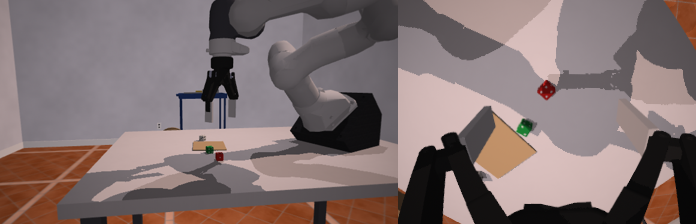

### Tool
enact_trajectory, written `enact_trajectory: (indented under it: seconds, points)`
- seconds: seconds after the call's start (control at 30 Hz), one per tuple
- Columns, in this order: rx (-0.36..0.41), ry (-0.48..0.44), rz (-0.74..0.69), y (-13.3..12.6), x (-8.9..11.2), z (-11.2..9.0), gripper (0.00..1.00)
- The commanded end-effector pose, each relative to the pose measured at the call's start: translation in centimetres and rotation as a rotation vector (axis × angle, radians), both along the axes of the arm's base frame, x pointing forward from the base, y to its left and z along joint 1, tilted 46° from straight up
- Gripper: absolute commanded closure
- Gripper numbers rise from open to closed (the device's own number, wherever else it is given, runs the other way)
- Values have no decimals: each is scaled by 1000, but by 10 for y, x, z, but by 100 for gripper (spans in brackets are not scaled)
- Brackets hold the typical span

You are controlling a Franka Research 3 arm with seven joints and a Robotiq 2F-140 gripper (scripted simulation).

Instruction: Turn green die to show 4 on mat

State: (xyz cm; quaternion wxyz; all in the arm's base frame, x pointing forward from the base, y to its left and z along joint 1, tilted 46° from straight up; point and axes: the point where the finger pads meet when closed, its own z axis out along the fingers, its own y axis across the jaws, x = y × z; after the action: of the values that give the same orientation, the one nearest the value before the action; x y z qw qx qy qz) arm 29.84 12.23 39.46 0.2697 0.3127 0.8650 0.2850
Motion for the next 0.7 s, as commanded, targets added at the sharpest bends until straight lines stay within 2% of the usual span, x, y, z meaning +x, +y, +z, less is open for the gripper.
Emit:
enact_trajectory:
  seconds: [0.0, 0.1, 0.17, 0.2, 0.37, 0.47, 0.5, 0.67]
  points:
    - [6, 15, -8, 0, -3, -2, 0]
    - [27, 27, -31, -5, 1, -3, 0]
    - [121, 80, -132, -29, 14, -6, 0]
    - [125, 83, -137, -30, 14, -6, 0]
    - [252, 147, -274, -64, 29, -12, 0]
    - [267, 154, -291, -68, 31, -13, 0]
    - [328, 182, -357, -86, 36, -16, 0]
    - [394, 211, -430, -105, 41, -20, 0]
